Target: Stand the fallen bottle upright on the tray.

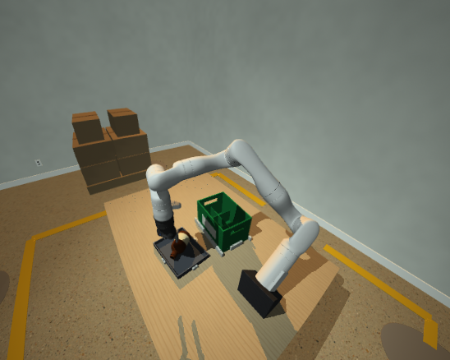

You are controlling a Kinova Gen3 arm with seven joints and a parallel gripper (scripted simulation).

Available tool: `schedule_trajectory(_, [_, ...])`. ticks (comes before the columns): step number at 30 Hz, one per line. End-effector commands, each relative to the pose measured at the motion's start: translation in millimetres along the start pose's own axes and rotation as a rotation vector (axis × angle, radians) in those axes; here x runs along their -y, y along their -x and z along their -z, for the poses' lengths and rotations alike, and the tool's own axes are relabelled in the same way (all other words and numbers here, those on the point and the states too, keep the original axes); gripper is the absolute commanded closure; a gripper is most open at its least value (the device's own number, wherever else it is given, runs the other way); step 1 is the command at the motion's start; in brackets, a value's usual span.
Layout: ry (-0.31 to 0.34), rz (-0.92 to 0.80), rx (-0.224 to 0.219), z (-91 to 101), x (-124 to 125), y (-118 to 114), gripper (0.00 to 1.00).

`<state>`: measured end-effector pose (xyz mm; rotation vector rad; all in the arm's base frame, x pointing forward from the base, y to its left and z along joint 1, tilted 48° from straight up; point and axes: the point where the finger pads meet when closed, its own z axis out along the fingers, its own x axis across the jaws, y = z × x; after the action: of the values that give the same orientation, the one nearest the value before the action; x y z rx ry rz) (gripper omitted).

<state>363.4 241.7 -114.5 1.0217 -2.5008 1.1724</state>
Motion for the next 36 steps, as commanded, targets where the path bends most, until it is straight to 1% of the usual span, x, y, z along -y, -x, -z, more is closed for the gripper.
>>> schedule_trajectory(1, [-0.001,0.002,-0.007,-10.9,0.7,-1.9,0.00])
schedule_trajectory(3, [-0.001,0.002,-0.007,-10.9,0.7,-1.9,0.00])
schedule_trajectory(18, [-0.001,0.002,-0.007,-61.8,0.6,-2.0,0.00])
schedule_trajectory(20, [-0.001,0.002,-0.007,-61.8,0.6,-2.0,0.00])
schedule_trajectory(28, [-0.001,0.002,-0.007,-77.6,0.6,-2.0,0.00])
schedule_trajectory(36, [-0.001,0.002,-0.007,-81.9,0.6,-2.0,0.00])
